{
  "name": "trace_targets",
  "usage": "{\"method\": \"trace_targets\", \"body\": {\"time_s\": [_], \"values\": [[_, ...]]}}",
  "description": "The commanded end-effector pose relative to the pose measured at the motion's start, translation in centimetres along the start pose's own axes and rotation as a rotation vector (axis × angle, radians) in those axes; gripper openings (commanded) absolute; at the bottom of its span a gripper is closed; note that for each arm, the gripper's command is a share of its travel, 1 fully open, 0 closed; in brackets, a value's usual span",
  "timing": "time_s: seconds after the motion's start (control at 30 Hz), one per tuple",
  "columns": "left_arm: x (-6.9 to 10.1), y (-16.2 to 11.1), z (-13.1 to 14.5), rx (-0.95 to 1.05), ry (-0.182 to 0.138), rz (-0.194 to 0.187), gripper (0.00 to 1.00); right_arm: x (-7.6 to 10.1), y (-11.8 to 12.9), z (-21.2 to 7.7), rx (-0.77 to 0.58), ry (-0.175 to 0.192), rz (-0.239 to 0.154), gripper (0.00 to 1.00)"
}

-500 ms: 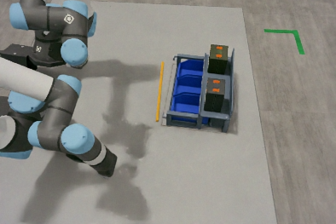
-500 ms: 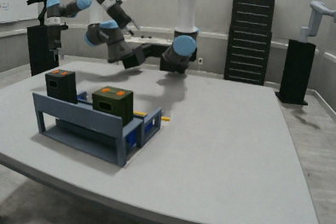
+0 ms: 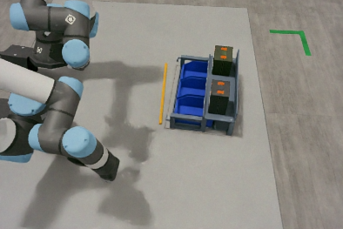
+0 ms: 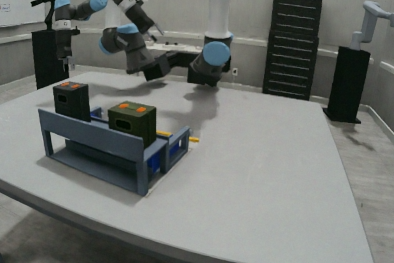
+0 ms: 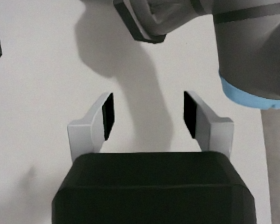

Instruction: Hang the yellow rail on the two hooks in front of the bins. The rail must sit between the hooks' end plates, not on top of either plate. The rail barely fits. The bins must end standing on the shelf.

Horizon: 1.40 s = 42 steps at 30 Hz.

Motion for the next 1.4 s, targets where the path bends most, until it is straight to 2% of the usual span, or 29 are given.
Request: {"method": "trace_targets", "body": {"time_s": [0.0, 0.33, 0.7, 0.9, 1.1, 1.17, 1.37], "values": [[0.0, 0.0, 0.0, 0.000, -0.001, 0.000, 1.00, 0.0, 0.0, 0.0, 0.000, 0.000, -0.001, 1.00], [0.0, 0.1, 0.1, 0.000, -0.004, 0.002, 1.00, 0.0, 0.0, 0.0, 0.000, 0.000, -0.001, 1.00], [-0.2, 0.8, 0.5, 0.003, -0.022, 0.020, 1.00, 0.0, 0.0, 0.0, 0.000, 0.000, -0.001, 1.00], [-0.4, 1.7, 1.0, 0.008, -0.048, 0.045, 1.00, 0.0, 0.0, 0.0, 0.000, 0.000, -0.001, 1.00], [-0.8, 3.1, 2.0, 0.017, -0.088, 0.082, 1.00, 0.0, 0.0, 0.0, 0.000, 0.000, -0.001, 1.00], [-0.8, 3.1, 2.0, 0.017, -0.088, 0.082, 1.00, 0.0, 0.0, 0.0, 0.000, 0.000, -0.001, 1.00], [-1.6, 5.0, 3.3, 0.031, -0.144, 0.129, 1.00, 0.0, 0.0, 0.0, 0.000, 0.000, -0.001, 1.00]]}}
Point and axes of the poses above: on each arm, the point where the finger pads meet when closed, its own x axis back along the fingers, its own z axis across the jaws, y = z × x, the point moved 3 cm from there along x, back along the fingers, and after that the axes turned 3 degrees about -x, right-handed, at the moved point
